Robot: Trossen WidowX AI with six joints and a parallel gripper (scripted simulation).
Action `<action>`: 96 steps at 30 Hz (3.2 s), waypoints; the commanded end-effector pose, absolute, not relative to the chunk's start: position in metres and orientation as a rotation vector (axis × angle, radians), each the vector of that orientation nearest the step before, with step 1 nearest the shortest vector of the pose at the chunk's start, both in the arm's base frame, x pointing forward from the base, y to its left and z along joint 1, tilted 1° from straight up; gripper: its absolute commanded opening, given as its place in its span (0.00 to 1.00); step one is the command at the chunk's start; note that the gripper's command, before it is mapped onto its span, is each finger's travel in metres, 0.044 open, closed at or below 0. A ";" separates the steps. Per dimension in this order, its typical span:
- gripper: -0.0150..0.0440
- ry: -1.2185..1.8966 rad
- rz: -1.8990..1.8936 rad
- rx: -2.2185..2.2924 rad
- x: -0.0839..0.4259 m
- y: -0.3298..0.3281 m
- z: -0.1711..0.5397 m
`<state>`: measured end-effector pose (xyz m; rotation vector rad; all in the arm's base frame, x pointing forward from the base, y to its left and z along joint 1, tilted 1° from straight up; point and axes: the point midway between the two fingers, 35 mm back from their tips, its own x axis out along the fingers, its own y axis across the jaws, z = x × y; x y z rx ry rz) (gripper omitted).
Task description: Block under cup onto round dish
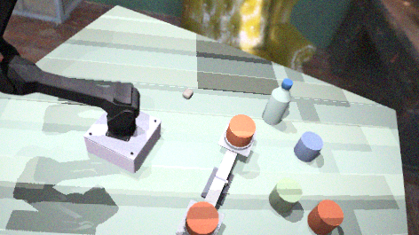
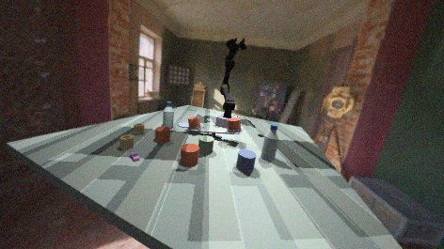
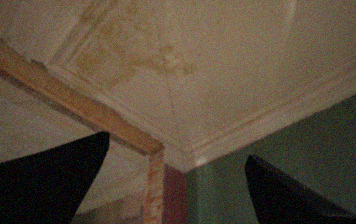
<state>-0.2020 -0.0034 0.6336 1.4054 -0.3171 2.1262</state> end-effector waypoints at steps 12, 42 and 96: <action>1.00 -0.407 1.777 1.475 -0.127 0.019 0.637; 1.00 -0.375 0.791 1.279 0.078 0.043 0.557; 1.00 0.558 -0.165 0.241 0.188 -0.017 0.241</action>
